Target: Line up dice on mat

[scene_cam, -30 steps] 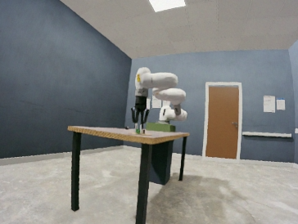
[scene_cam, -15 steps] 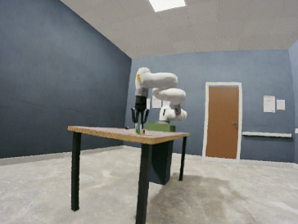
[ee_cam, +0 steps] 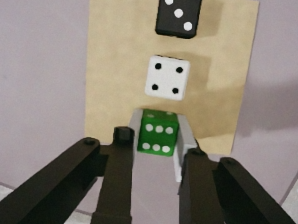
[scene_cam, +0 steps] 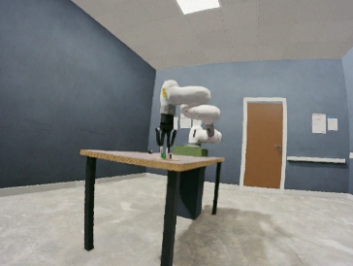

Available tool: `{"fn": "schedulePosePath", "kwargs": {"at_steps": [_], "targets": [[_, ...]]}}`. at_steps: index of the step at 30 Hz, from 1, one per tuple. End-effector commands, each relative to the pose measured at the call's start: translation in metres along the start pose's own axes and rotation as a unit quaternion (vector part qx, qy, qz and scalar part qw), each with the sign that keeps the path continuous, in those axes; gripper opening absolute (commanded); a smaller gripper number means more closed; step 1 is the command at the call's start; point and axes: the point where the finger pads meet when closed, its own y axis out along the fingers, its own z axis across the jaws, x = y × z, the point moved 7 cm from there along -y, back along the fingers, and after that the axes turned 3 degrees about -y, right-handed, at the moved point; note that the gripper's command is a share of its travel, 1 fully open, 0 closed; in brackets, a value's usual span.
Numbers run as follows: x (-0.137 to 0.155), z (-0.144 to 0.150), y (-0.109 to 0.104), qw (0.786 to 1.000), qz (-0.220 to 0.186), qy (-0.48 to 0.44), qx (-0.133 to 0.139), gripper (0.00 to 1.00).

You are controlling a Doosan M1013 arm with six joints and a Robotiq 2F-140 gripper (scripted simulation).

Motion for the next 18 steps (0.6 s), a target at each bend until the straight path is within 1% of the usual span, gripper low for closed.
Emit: {"fn": "schedulePosePath", "kwargs": {"at_steps": [1,18], "targets": [[0.0004,0.0001,-0.0022,1.000,-0.001,0.000,0.000,0.24],[0.0004,0.0001,0.0008,1.000,-0.001,0.000,0.000,0.24]]}}
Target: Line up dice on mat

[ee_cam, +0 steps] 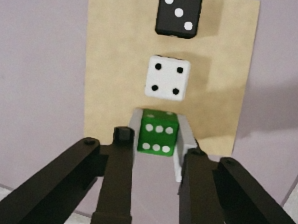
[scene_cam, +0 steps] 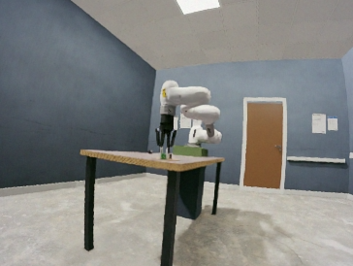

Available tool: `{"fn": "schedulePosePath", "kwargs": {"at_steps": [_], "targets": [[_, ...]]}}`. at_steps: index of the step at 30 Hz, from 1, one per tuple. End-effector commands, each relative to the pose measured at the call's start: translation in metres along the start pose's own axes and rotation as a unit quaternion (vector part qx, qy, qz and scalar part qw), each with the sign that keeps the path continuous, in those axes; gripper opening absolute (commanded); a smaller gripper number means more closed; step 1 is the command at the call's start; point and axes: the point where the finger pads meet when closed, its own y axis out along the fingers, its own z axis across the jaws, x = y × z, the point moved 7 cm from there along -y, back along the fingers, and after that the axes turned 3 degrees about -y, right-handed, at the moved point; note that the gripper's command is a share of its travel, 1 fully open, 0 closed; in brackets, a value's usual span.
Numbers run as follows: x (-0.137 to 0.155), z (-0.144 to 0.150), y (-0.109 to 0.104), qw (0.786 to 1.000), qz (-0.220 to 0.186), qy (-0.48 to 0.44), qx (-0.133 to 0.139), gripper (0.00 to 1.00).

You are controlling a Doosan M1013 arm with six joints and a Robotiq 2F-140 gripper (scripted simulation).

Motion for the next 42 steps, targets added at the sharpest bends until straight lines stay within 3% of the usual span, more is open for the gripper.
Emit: {"fn": "schedulePosePath", "kwargs": {"at_steps": [1,42], "targets": [[0.0004,0.0001,-0.0016,1.000,-0.001,0.000,0.000,0.24],[0.0004,0.0001,-0.0014,1.000,-0.001,0.000,0.000,0.26]]}}
